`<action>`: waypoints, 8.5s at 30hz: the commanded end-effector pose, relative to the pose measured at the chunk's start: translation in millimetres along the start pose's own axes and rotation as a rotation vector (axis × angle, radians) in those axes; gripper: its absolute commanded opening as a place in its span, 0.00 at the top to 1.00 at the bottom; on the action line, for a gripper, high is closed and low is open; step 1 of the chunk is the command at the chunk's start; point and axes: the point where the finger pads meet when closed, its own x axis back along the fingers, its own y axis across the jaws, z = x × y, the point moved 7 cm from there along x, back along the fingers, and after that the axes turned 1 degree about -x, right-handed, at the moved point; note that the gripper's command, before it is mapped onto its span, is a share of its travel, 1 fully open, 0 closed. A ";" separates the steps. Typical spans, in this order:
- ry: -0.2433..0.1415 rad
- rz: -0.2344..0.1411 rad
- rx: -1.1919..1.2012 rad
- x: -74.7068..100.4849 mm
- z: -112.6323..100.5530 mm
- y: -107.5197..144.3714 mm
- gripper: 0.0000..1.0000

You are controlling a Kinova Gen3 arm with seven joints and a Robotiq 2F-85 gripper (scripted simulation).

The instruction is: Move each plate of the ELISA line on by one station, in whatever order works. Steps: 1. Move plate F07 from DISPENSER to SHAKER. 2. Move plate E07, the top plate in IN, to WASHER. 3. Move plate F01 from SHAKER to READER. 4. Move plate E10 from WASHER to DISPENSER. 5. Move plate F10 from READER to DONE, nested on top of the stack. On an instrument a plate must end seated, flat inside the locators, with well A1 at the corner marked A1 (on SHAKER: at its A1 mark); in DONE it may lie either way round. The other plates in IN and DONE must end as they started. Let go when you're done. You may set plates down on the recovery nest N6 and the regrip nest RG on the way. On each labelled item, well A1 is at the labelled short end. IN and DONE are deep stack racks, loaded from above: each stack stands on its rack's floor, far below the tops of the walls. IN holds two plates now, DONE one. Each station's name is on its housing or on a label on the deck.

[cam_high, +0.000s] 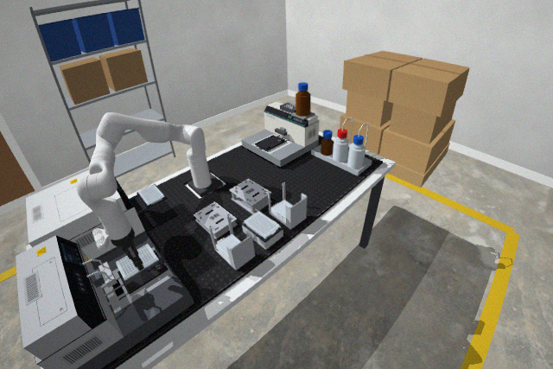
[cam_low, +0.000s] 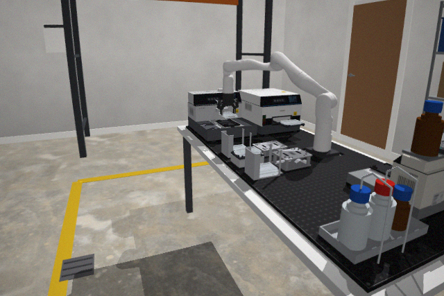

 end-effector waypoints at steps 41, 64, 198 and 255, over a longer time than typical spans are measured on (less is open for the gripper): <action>0.002 0.002 0.000 51.4 0.1 -0.2 0.06; 0.002 0.001 -0.001 62.8 -16.5 1.0 0.06; 0.001 0.001 -0.007 61.8 -394.9 56.5 0.06; 0.000 0.001 -0.010 61.6 -546.7 129.8 0.06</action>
